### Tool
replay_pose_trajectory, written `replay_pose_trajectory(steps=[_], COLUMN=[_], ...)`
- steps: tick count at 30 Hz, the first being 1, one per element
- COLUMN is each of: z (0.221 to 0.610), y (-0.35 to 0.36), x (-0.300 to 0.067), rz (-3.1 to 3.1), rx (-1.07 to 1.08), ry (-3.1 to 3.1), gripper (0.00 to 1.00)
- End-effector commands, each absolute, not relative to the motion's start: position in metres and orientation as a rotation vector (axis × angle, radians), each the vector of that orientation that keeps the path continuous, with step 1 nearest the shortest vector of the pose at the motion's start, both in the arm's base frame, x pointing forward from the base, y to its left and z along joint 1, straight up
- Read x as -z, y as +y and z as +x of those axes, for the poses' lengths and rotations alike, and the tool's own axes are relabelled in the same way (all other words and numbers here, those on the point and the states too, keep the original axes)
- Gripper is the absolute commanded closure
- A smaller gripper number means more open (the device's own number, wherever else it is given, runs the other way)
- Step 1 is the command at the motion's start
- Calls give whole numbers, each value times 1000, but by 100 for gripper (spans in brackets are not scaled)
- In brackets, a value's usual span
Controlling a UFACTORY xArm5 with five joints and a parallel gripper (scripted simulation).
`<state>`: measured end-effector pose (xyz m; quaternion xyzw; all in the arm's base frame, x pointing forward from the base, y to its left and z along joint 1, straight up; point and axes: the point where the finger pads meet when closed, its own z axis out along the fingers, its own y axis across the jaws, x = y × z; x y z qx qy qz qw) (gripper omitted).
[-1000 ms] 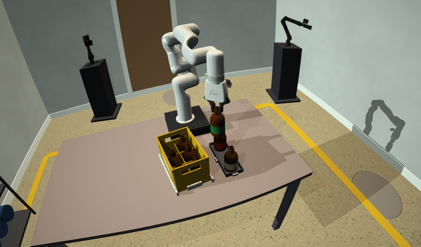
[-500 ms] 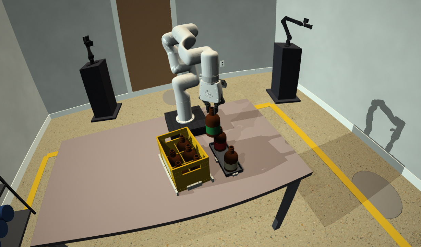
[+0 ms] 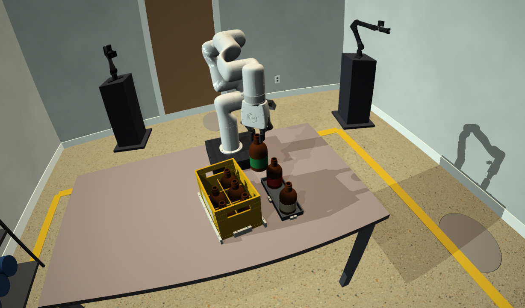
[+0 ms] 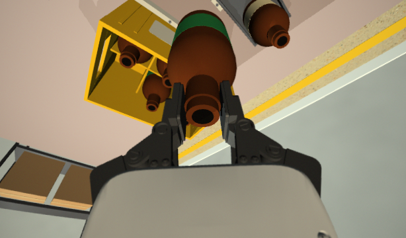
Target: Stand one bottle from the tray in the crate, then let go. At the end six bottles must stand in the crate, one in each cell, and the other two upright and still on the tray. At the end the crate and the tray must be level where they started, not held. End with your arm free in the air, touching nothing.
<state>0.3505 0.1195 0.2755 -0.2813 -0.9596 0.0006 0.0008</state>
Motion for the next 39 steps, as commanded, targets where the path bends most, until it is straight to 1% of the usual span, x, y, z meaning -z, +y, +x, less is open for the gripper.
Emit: replay_pose_trajectory(steps=[1, 39], z=[351, 347], y=[111, 31], x=[-277, -277], rz=[-884, -885], rx=[2, 1], ry=[-3017, -3017], gripper=[100, 100])
